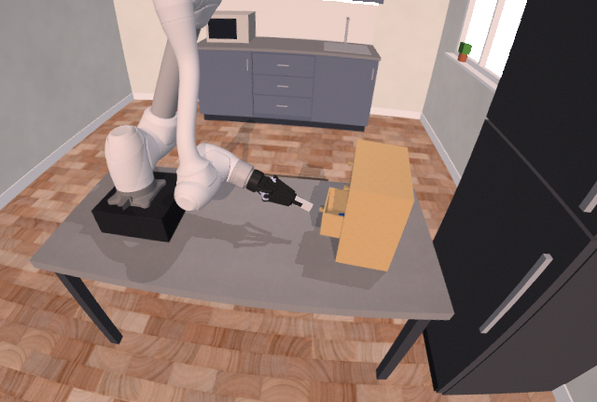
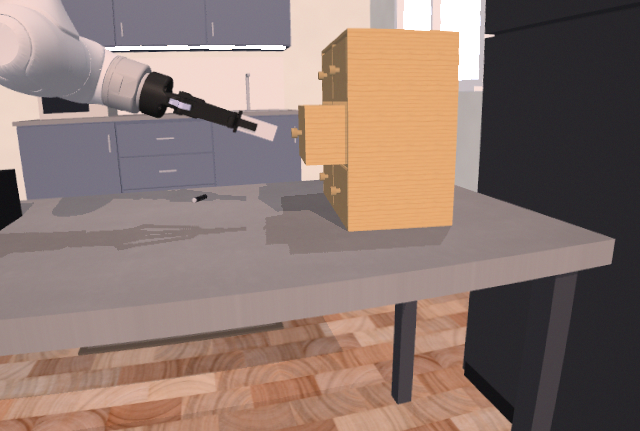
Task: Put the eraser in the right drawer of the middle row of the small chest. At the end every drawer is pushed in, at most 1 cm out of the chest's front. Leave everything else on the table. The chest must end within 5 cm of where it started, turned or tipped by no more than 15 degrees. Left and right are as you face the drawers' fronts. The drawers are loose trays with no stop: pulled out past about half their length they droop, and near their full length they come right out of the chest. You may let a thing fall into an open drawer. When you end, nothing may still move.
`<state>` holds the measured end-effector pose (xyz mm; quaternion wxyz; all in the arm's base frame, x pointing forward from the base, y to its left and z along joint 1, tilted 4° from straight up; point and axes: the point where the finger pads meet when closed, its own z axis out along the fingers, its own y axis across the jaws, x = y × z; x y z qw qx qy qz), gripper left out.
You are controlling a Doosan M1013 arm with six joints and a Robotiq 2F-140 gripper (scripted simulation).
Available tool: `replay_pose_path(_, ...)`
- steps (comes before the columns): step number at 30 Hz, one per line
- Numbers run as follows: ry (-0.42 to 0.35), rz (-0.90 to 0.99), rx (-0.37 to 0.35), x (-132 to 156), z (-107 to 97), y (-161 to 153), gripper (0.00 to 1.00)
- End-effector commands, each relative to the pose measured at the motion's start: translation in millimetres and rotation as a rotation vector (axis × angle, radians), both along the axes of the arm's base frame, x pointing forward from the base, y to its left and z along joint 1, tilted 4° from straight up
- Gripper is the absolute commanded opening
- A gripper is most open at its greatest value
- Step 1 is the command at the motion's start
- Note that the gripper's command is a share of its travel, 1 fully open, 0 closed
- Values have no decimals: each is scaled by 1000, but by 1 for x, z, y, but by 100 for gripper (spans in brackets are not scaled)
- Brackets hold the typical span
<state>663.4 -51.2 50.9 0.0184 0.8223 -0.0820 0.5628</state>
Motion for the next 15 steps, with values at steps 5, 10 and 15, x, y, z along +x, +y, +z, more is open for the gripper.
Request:
replay_pose_path(5,0,0,0,6,0,-1,0)
replay_pose_path(10,0,0,0,13,0,-2,0)
replay_pose_path(15,0,0,0,21,0,-3,0)
